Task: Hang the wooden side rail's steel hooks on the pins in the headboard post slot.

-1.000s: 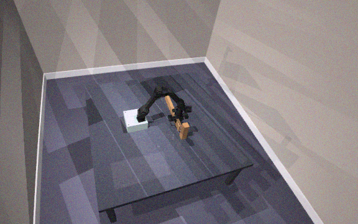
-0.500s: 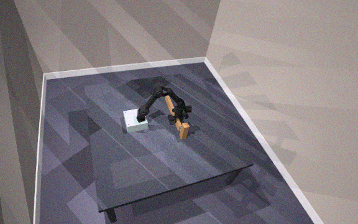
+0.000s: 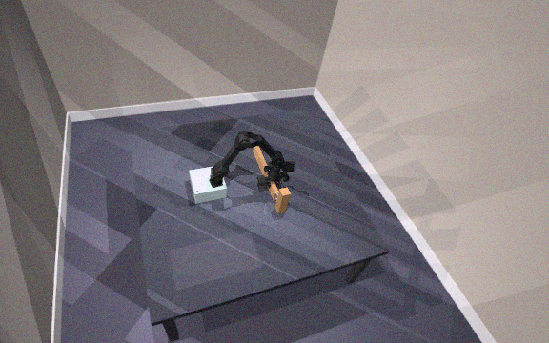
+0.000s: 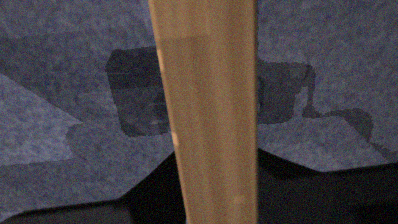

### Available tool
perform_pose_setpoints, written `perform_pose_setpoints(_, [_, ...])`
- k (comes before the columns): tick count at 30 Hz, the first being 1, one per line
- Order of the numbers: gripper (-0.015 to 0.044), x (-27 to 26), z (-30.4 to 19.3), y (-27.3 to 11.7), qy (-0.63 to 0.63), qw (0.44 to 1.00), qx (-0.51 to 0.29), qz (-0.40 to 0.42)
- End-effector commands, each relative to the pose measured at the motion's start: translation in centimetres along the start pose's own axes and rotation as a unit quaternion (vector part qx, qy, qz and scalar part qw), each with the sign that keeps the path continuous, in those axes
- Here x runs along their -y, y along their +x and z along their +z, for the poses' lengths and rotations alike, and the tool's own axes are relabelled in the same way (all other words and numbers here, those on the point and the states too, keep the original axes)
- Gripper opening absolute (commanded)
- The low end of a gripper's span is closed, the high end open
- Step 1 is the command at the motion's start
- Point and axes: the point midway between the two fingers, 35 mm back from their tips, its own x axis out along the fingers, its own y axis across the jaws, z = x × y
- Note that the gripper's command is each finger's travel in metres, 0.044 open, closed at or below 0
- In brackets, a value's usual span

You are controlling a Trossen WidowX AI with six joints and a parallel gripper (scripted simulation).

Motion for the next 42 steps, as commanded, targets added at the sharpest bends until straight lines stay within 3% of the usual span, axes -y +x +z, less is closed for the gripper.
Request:
perform_pose_setpoints(1, [0.0000,0.44,-0.04,-0.68,-0.001,1.000,0.000,-0.009])
perform_pose_setpoints(42, [0.0000,0.43,-0.04,-1.36,-0.001,1.000,0.000,-0.009])
